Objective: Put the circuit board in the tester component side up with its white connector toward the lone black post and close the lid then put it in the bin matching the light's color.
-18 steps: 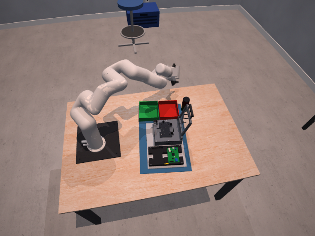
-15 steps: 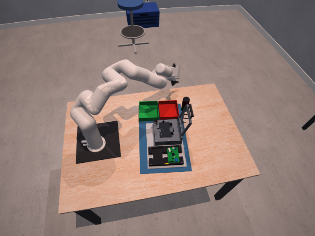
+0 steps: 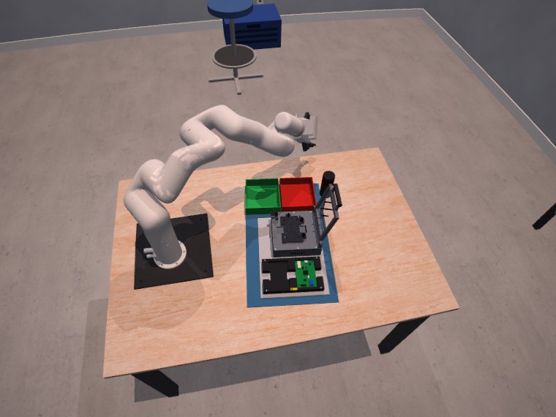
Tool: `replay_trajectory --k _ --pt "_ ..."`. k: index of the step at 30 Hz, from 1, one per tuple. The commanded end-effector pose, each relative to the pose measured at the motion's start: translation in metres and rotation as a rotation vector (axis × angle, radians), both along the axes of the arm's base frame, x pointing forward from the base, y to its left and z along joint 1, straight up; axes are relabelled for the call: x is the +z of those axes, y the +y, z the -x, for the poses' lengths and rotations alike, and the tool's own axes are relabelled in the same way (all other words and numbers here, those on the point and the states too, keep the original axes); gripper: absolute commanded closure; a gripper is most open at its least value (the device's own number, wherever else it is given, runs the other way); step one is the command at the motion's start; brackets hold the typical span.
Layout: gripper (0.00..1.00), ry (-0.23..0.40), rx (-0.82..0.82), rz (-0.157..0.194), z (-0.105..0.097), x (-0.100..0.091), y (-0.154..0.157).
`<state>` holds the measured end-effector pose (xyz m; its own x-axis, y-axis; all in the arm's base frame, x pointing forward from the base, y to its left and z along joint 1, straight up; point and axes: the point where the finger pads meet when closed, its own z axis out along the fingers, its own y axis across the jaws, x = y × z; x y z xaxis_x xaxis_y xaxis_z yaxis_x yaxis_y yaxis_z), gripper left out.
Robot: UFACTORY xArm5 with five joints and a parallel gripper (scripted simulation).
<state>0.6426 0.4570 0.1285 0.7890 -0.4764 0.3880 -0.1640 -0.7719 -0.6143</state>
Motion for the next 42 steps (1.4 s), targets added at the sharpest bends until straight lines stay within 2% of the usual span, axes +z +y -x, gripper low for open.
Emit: replay_trajectory --k 1,5,8,14,16,18,31,33,35,42 --pt "0.00 -0.004 0.000 -0.003 -0.001 0.004 0.001" --pt "0.00 -0.004 0.000 -0.003 -0.001 0.019 0.001" --pt "0.00 -0.004 0.000 -0.003 -0.001 0.048 0.001" --pt "0.00 -0.004 0.000 -0.003 -0.001 0.089 0.001" --pt "0.00 -0.004 0.000 -0.003 -0.001 0.089 0.001" --pt "0.00 -0.004 0.001 -0.004 -0.001 0.116 0.001" --pt "0.00 -0.004 0.001 -0.004 -0.001 0.203 0.002" --pt "0.00 -0.004 0.001 -0.004 -0.001 0.203 0.002" --pt "0.00 -0.004 0.001 -0.004 -0.001 0.230 0.002" --pt "0.00 -0.004 0.001 -0.004 -0.001 0.275 0.003"
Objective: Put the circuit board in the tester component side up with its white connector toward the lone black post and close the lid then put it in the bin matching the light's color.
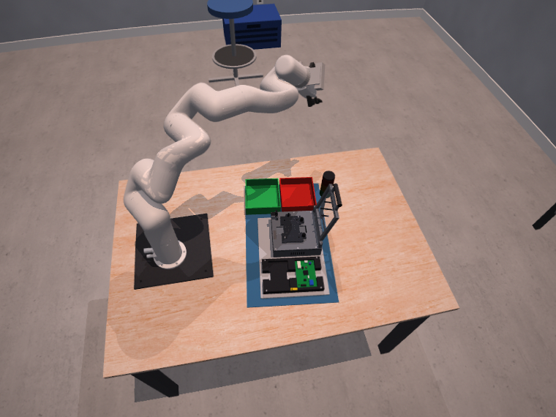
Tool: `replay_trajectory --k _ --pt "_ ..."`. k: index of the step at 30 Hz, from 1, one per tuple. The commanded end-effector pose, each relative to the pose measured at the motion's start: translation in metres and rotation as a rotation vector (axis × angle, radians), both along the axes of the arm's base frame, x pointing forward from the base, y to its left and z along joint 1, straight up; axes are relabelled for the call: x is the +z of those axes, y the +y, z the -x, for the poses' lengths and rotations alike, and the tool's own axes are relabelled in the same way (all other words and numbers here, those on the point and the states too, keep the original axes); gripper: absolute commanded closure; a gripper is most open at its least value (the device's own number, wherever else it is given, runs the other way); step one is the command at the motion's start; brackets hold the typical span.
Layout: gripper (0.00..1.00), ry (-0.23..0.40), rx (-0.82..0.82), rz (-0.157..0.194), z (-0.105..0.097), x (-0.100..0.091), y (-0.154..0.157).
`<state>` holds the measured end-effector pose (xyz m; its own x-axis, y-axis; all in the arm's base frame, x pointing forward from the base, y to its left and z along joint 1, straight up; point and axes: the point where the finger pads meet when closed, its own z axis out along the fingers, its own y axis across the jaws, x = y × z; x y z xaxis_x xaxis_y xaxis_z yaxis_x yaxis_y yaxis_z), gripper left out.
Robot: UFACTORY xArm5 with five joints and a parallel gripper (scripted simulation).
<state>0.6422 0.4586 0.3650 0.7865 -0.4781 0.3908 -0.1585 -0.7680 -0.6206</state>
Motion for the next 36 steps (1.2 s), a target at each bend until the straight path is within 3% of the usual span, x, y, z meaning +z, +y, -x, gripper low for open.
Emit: replay_trajectory --k 1,6,16,19,25,26,36 --pt "0.00 0.004 0.000 0.003 -0.001 0.045 0.001" --pt "0.00 0.004 0.000 0.002 -0.001 0.063 0.001" --pt "0.00 0.010 -0.008 0.004 -0.003 0.066 -0.004" --pt "0.00 0.054 -0.071 0.018 -0.016 0.059 -0.042" --pt "0.00 0.082 -0.111 0.025 -0.023 0.054 -0.066" --pt "0.00 0.108 -0.147 0.031 -0.028 0.050 -0.088" --pt "0.00 0.187 -0.259 0.047 -0.039 0.038 -0.156"
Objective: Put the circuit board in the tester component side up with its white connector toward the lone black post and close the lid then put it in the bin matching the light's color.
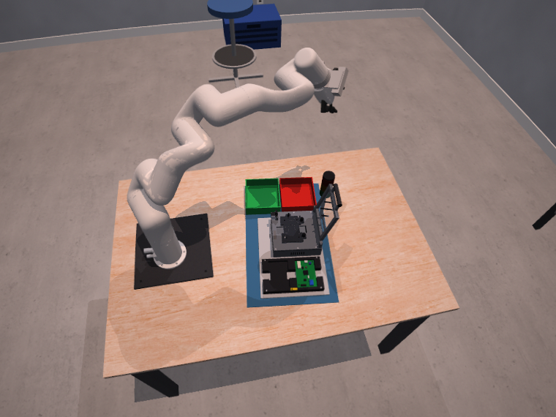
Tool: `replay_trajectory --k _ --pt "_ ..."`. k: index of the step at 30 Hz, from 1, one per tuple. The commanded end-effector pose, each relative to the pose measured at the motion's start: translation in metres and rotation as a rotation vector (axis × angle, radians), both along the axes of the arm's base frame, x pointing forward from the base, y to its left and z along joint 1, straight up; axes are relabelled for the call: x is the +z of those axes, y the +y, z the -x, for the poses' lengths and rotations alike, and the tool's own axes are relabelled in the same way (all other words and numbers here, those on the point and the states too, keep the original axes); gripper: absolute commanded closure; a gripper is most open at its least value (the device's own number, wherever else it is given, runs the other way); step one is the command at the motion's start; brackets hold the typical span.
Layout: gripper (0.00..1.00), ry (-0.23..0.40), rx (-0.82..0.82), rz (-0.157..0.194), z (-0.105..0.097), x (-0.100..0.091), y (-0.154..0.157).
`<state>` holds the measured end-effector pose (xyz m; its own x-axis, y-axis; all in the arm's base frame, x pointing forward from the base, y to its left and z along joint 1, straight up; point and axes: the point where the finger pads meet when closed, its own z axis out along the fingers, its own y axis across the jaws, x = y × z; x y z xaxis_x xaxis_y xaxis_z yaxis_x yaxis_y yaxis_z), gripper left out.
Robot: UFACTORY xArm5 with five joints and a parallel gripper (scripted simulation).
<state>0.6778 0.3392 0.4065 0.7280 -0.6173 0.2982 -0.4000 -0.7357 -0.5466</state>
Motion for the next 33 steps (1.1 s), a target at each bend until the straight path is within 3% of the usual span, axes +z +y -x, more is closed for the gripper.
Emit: replay_trajectory --k 1,6,7,21,23,24,33 --pt "0.00 0.043 -0.070 0.008 -0.004 -0.004 -0.044" --pt "0.00 0.068 -0.106 0.012 -0.006 -0.008 -0.065" --pt "0.00 0.093 -0.142 0.015 -0.007 -0.012 -0.087" --pt "0.00 0.210 -0.311 0.025 0.001 -0.028 -0.183" --pt "0.00 0.210 -0.311 0.025 0.001 -0.028 -0.183" --pt "0.00 0.236 -0.349 0.025 0.005 -0.031 -0.204" --pt "0.00 0.312 -0.459 0.025 0.020 -0.041 -0.263"
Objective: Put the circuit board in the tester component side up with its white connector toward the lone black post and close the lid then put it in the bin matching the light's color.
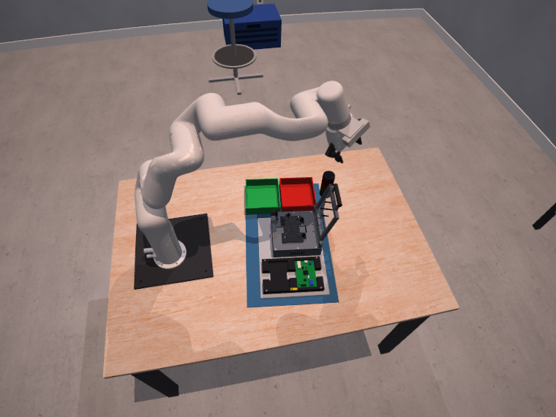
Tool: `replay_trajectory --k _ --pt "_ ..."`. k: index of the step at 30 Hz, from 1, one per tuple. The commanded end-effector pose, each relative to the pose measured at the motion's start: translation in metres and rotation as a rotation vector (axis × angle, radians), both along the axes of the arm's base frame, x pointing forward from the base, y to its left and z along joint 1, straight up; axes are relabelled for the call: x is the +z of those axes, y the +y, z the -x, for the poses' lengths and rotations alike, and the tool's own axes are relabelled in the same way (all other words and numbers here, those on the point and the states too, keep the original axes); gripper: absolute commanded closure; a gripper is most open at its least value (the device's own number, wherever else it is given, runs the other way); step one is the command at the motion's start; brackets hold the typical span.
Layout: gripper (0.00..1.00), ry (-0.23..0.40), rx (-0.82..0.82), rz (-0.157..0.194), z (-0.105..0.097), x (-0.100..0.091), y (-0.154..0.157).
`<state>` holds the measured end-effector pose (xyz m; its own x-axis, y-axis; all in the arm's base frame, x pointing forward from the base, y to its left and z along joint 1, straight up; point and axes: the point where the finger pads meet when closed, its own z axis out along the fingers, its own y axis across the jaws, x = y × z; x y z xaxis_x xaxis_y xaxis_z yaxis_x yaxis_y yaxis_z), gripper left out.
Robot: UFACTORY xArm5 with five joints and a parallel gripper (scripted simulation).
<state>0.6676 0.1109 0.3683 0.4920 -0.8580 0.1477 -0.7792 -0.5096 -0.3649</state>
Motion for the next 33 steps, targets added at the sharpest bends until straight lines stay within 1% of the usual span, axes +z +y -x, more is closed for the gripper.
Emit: replay_trajectory --k 1,5,7,8,12,22,24,25,28,33 --pt "0.00 0.046 -0.077 -0.001 0.013 -0.004 -0.042" --pt "0.00 0.081 -0.130 -0.003 0.023 -0.008 -0.068" --pt "0.00 0.081 -0.130 -0.003 0.023 -0.008 -0.068" --pt "0.00 0.108 -0.170 -0.005 0.031 -0.011 -0.088" --pt "0.00 0.139 -0.217 -0.008 0.042 -0.015 -0.110" --pt "0.00 0.231 -0.358 -0.021 0.079 -0.025 -0.171" --pt "0.00 0.231 -0.358 -0.021 0.079 -0.025 -0.171" --pt "0.00 0.258 -0.400 -0.026 0.092 -0.027 -0.187" --pt "0.00 0.281 -0.435 -0.030 0.103 -0.030 -0.201" --pt "0.00 0.329 -0.508 -0.041 0.127 -0.034 -0.227"
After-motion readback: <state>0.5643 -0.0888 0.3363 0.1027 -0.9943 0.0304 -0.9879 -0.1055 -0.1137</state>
